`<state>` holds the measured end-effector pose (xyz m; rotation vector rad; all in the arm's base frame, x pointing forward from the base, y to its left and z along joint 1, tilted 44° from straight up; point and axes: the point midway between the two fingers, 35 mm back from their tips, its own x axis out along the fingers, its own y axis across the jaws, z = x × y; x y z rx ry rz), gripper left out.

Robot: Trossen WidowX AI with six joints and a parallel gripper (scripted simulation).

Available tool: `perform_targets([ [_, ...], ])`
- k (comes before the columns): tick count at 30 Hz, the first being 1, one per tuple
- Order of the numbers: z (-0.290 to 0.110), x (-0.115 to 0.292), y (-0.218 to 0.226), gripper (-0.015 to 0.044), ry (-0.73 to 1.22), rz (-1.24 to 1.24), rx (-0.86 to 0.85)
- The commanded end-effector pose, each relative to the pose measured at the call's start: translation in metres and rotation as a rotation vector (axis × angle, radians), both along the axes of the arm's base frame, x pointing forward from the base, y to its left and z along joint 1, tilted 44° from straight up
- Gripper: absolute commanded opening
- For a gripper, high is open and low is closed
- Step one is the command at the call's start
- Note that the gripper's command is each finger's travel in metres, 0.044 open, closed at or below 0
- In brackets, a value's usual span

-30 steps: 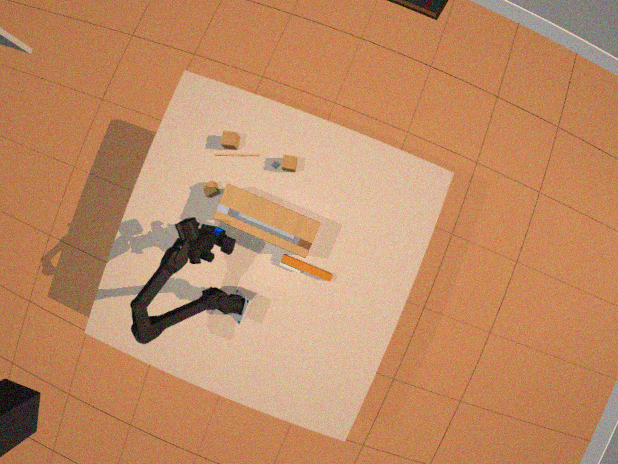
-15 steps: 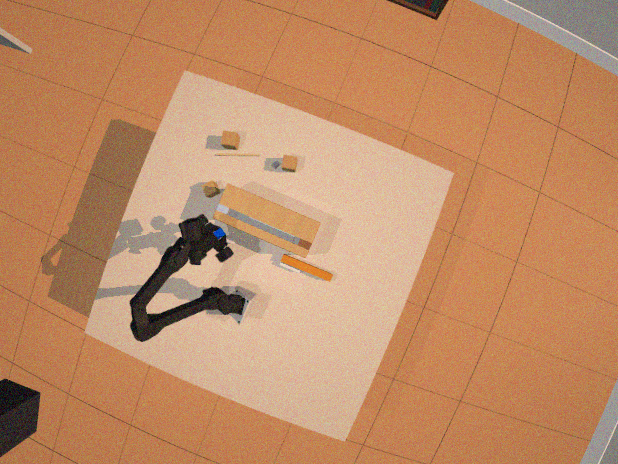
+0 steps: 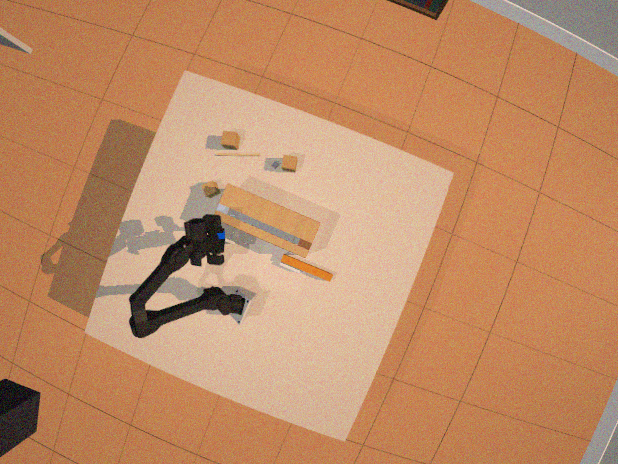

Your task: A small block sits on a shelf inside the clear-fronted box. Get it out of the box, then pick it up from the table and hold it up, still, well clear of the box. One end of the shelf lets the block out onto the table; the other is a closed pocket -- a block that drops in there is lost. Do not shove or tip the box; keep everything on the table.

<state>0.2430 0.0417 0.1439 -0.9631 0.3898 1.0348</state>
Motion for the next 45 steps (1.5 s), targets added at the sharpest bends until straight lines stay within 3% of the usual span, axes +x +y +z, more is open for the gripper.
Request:
perform_targets([
  [1, 0.001, 0.000, -0.004, 0.0000, 0.099, -0.114, 0.092],
  [45, 0.009, -0.015, -0.036, 0.0000, 1.219, -1.335, 1.049],
])
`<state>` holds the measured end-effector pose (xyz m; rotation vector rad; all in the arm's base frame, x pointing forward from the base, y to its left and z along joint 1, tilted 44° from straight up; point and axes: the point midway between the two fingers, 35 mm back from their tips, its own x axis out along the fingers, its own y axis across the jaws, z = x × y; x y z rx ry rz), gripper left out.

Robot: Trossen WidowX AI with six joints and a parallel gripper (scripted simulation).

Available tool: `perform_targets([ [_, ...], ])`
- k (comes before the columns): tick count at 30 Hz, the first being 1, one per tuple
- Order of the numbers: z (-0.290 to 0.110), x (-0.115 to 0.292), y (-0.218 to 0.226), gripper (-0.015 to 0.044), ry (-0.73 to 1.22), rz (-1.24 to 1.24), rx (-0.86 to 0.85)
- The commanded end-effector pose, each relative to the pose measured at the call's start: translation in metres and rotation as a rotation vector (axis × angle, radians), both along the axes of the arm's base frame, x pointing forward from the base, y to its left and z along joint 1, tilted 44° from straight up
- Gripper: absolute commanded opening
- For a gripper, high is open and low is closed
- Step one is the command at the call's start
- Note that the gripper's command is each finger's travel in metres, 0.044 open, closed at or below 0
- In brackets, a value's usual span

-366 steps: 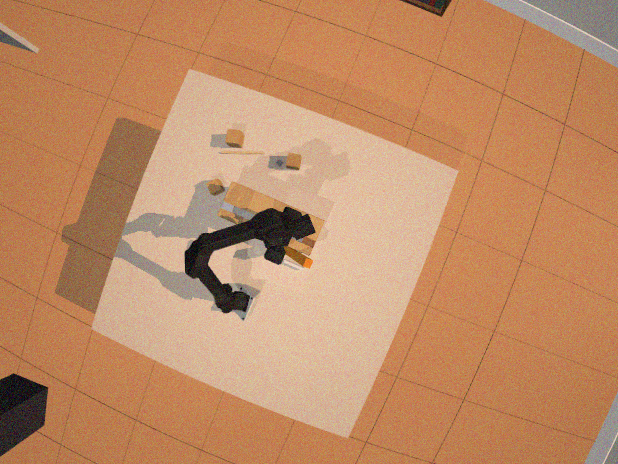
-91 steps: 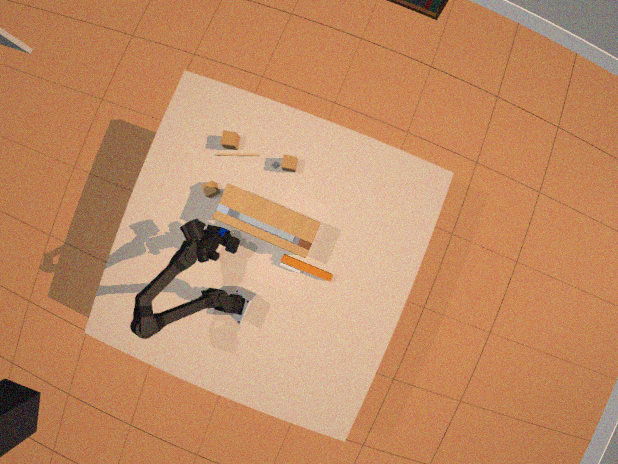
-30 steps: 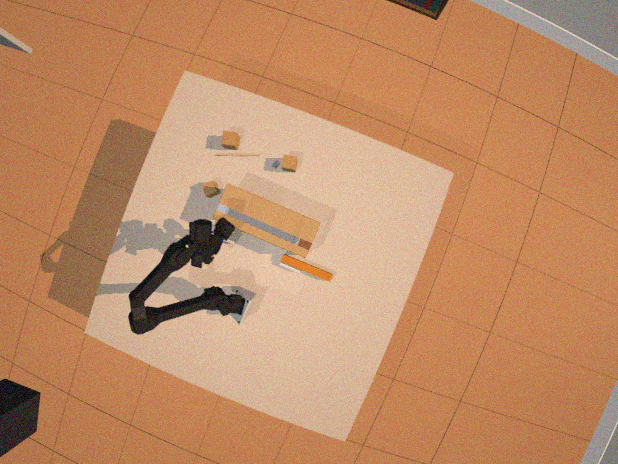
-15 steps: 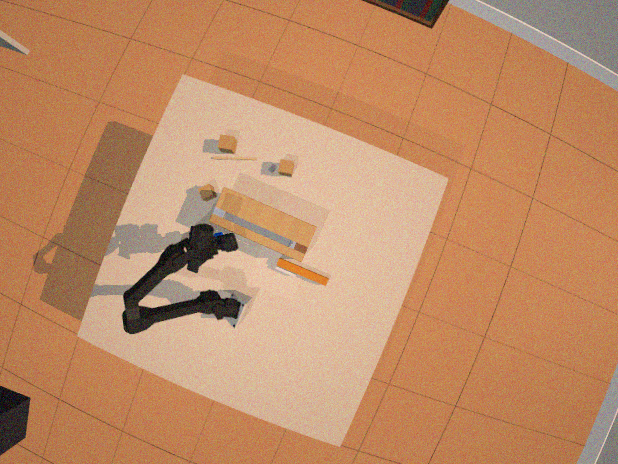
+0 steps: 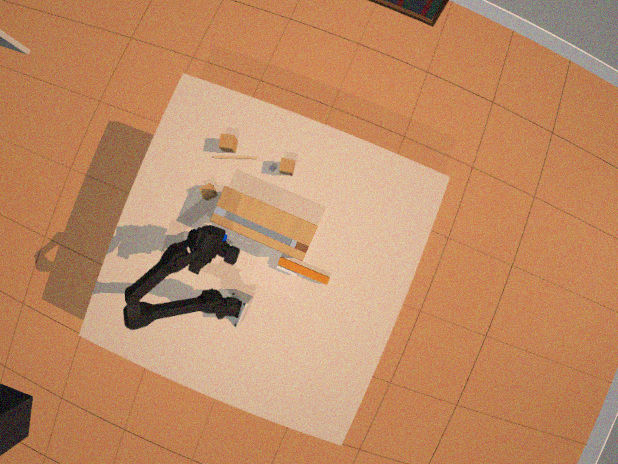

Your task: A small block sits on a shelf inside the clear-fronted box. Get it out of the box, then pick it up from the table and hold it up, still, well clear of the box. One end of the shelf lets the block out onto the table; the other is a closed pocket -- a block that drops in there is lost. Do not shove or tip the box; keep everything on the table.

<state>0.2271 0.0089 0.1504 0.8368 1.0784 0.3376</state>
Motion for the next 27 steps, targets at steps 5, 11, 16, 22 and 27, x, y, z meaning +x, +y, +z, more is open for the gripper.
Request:
perform_targets([
  [5, 0.004, -0.001, -0.007, 0.0000, 0.206, -0.220, 0.186],
  [11, 0.007, -0.003, -0.011, 0.0000, 0.362, -0.379, 0.323],
  [16, 0.009, -0.004, -0.014, 0.0000, 0.493, -0.510, 0.440],
  [22, 0.012, -0.005, -0.018, 0.0000, 0.653, -0.664, 0.581],
  [27, 0.015, -0.007, -0.022, 0.0000, 0.787, -0.789, 0.700],
])
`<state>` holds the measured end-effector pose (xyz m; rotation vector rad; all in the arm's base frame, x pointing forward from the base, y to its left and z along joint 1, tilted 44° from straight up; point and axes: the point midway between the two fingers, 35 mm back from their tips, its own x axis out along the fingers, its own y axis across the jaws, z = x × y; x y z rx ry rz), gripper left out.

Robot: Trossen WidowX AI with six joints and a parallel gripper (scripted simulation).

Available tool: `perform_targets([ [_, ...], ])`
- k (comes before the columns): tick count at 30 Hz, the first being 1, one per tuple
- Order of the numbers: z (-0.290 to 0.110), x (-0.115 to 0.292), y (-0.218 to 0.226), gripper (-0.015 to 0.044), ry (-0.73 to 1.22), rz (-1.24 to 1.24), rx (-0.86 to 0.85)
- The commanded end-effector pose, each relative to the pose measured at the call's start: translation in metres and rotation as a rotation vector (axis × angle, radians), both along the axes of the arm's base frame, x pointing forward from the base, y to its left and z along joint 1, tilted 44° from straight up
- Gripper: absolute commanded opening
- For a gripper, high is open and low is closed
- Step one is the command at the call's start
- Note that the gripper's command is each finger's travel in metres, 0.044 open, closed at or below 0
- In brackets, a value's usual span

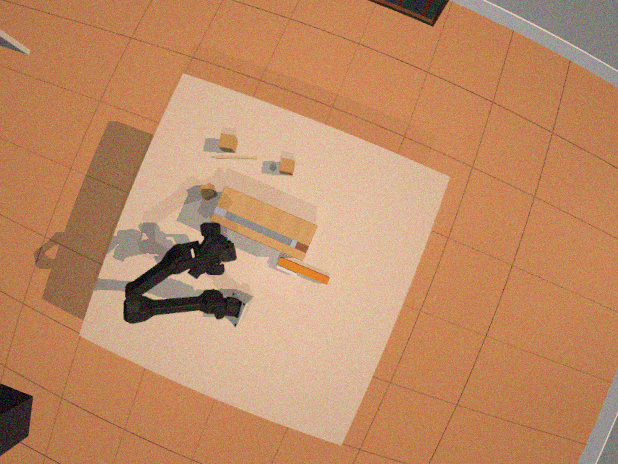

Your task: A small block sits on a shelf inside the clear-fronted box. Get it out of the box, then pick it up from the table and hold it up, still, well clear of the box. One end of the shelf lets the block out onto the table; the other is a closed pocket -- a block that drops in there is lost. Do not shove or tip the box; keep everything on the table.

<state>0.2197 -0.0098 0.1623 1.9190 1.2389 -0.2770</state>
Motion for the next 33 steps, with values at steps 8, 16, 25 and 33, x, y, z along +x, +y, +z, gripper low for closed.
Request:
perform_targets([
  [8, 0.008, -0.001, -0.009, 0.0000, 0.286, -0.279, 0.276],
  [16, 0.013, -0.002, -0.016, 0.0000, 0.496, -0.470, 0.481],
  [25, 0.019, -0.004, -0.023, 0.0000, 0.735, -0.675, 0.717],
  [33, 0.022, -0.005, -0.027, 0.0000, 0.855, -0.772, 0.839],
])
